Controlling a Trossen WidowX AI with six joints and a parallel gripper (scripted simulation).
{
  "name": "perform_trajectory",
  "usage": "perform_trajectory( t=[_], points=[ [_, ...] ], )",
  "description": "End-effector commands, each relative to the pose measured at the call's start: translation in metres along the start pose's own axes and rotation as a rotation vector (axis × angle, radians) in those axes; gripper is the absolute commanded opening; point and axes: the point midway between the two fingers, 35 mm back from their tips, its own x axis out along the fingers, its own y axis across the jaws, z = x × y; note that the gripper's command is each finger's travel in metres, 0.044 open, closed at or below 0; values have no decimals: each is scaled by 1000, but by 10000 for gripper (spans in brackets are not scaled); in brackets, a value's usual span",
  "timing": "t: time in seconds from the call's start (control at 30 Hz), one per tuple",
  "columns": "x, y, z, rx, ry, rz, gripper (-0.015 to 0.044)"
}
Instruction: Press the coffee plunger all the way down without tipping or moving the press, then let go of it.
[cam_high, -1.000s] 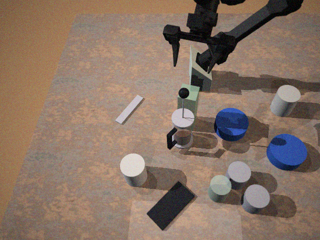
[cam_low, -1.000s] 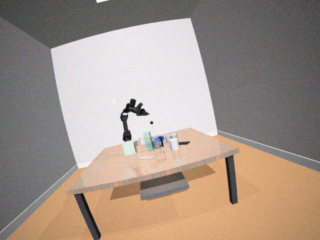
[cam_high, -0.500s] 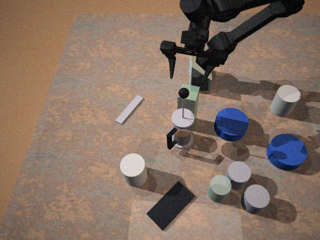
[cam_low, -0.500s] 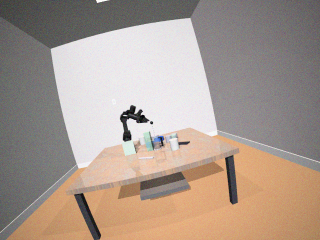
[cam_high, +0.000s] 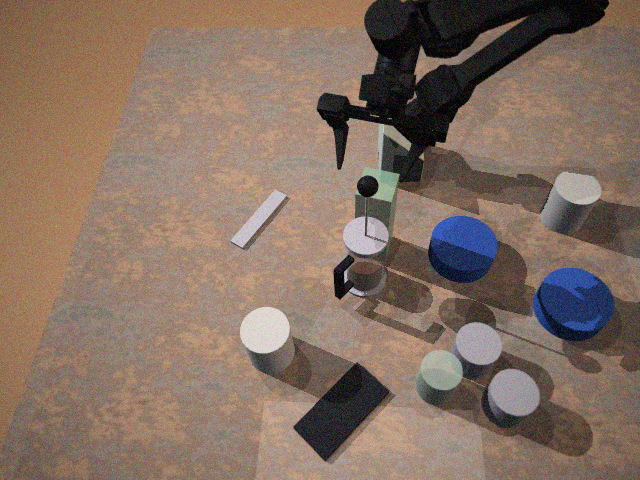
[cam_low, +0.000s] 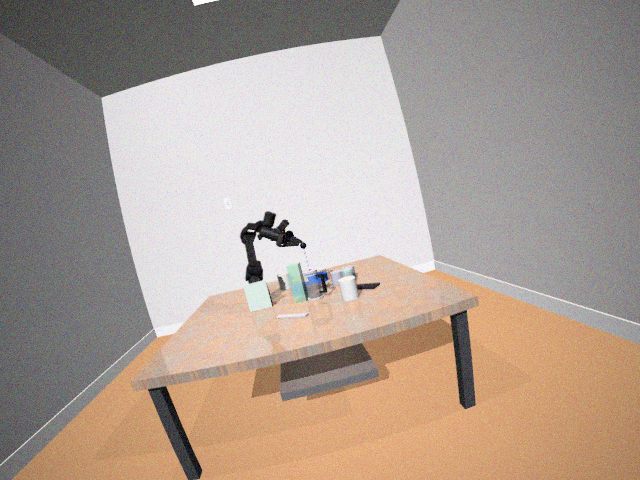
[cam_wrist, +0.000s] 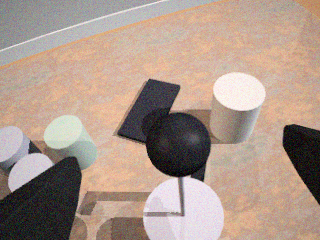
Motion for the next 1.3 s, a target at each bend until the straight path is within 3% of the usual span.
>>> perform_trajectory(
  t=[0.0,0.33,0.7,1.27],
  points=[
    [7,0,0,3,2,-3,440],
    [20,1,-1,4,-1,-1,440],
    [20,1,-1,4,-1,-1,151],
    [25,-1,-6,4,0,-2,130]
  ],
)
